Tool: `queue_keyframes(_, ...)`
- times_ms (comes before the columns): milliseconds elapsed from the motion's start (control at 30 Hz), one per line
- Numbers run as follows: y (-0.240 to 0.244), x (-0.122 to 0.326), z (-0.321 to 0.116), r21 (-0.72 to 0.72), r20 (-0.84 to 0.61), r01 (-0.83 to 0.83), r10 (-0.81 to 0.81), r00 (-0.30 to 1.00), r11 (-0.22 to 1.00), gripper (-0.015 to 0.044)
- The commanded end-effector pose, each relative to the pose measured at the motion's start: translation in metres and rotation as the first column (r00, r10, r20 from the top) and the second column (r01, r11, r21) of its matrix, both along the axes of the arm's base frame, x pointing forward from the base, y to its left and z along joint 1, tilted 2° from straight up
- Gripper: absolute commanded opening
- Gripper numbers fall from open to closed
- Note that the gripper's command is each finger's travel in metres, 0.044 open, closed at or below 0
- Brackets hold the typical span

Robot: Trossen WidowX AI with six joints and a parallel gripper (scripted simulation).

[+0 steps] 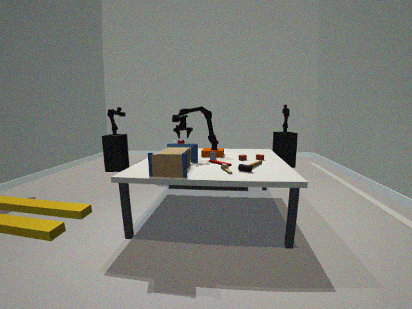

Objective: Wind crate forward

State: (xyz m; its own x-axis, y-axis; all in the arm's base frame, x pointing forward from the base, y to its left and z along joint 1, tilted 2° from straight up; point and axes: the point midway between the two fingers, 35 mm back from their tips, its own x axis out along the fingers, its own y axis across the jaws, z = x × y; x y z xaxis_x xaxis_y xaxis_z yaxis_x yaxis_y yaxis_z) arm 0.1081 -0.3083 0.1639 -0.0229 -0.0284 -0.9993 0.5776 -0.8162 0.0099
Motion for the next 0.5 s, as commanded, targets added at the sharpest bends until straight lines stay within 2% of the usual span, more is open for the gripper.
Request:
queue_keyframes(0,0.006,-0.0013,0.0284,0.018,0.008,-0.003,0.002,1.0,1.0,0.044)
queue_keyframes(200,0.0047,-0.0013,0.0247,0.012,0.005,0.001,-0.001,1.0,1.0,0.044)
queue_keyframes(467,0.0047,-0.0013,0.0247,0.012,0.005,0.001,-0.001,1.0,1.0,0.023)
